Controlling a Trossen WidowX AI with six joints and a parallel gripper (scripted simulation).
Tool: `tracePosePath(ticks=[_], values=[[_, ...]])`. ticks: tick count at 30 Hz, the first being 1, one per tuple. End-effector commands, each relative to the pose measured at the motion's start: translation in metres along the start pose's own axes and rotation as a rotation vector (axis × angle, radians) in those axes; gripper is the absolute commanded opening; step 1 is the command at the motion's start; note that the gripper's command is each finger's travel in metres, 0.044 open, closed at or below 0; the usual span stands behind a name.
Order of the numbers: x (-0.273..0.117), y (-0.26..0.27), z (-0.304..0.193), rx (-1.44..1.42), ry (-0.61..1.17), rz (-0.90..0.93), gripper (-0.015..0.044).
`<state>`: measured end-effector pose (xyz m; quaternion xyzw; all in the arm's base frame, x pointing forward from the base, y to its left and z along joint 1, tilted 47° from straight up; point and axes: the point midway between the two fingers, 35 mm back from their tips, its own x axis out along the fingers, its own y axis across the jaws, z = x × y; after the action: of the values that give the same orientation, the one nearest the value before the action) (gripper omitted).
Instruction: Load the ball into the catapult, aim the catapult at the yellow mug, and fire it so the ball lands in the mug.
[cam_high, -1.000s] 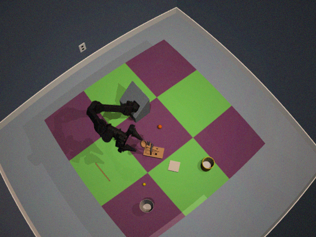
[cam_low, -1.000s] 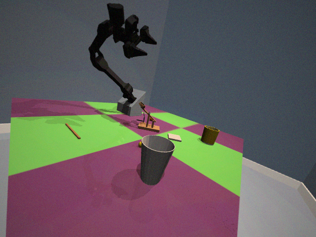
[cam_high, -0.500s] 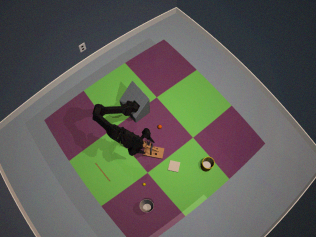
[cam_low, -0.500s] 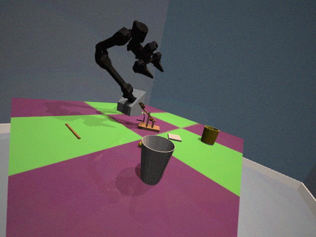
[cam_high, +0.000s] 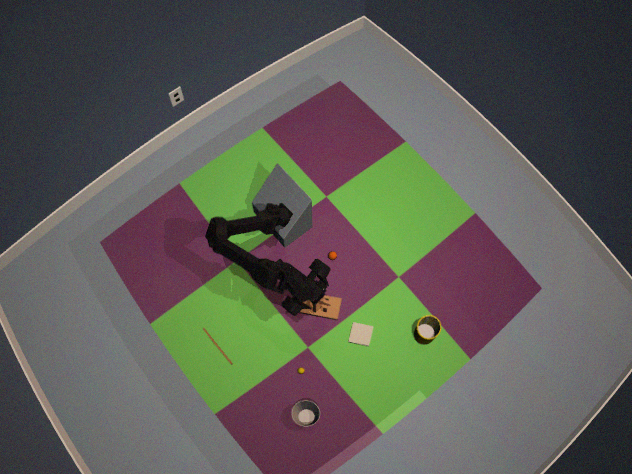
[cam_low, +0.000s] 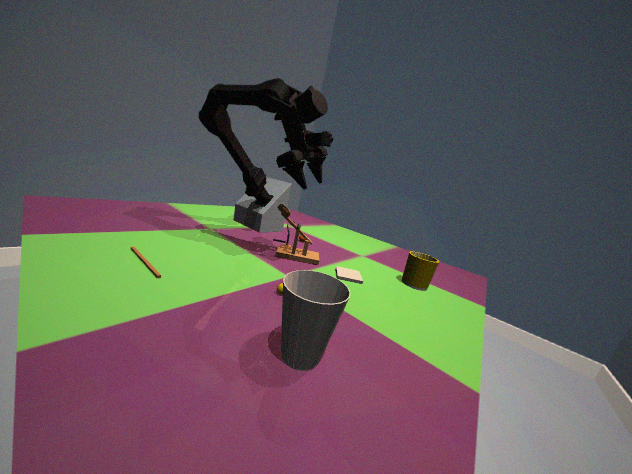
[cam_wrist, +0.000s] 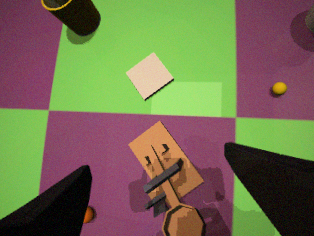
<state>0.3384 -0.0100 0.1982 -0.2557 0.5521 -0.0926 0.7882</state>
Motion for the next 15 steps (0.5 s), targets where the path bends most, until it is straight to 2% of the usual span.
tracePosePath(ticks=[1, 15], values=[[0.016, 0.002, -0.012, -0.079, 0.084, -0.035, 0.0440], [0.066, 0.007, -0.057, -0.410, 0.412, -0.131, 0.0440]])
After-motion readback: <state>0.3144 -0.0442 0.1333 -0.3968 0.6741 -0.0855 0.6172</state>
